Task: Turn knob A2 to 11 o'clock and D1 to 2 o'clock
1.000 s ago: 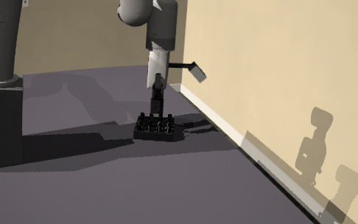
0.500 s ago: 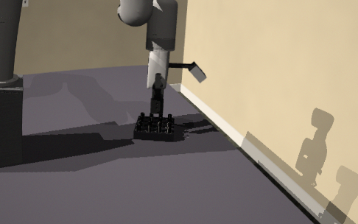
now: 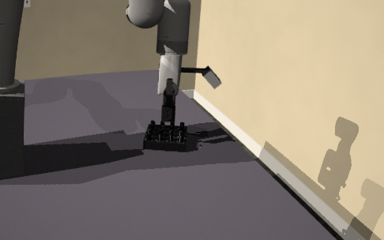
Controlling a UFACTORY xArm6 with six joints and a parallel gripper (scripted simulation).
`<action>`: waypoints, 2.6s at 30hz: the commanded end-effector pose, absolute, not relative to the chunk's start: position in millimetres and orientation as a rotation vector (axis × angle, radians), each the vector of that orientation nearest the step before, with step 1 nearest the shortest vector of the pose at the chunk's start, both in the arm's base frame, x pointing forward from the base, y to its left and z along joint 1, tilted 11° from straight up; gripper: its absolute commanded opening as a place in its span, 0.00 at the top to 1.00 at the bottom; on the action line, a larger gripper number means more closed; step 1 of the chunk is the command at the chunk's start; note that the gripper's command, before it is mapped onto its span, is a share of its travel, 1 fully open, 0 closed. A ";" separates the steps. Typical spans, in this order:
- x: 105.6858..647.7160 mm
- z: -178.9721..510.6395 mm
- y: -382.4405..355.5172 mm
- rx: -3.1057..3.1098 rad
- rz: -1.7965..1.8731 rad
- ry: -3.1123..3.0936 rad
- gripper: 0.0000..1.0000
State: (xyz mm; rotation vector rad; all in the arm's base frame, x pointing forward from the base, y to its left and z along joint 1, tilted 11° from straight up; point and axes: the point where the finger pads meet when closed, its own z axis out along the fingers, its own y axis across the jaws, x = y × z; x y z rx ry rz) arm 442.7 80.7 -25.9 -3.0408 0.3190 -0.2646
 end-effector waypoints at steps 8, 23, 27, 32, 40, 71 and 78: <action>444.0 -24.7 80.9 -3.039 -0.269 0.319 0.00; 444.0 -24.7 80.9 -3.039 -0.269 0.319 0.00; 444.0 -24.7 80.9 -3.039 -0.269 0.319 0.00; 444.0 -24.7 80.9 -3.039 -0.269 0.319 0.00; 443.9 -24.8 80.9 -3.039 -0.269 0.319 0.00; 401.9 -32.9 93.4 -3.035 -0.268 0.317 0.00; 395.7 -34.1 95.3 -3.035 -0.267 0.317 0.00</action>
